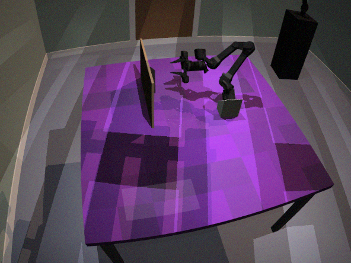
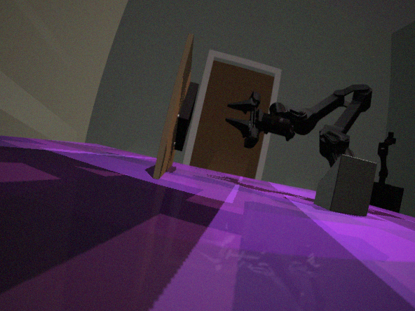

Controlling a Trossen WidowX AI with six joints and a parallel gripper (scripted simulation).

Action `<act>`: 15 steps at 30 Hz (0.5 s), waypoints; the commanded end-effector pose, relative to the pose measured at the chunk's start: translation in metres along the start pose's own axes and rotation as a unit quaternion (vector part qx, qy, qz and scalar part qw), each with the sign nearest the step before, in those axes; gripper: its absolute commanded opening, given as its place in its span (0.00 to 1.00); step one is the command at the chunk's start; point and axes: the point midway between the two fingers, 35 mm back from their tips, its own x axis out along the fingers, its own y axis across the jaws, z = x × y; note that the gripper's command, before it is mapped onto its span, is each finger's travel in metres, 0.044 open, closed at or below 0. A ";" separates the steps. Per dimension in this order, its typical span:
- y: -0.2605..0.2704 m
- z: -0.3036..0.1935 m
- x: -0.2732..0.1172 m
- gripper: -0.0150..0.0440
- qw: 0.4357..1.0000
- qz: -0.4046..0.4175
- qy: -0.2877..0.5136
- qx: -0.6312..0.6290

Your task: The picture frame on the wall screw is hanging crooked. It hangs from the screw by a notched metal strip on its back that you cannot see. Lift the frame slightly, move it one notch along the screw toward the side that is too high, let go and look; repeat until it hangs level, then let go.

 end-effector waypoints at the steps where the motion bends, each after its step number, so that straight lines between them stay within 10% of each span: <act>1: -0.004 -0.001 0.000 0.69 1.000 -0.004 -0.001 0.004; 15: -0.003 0.001 0.074 0.69 1.000 -0.002 -0.001 0.005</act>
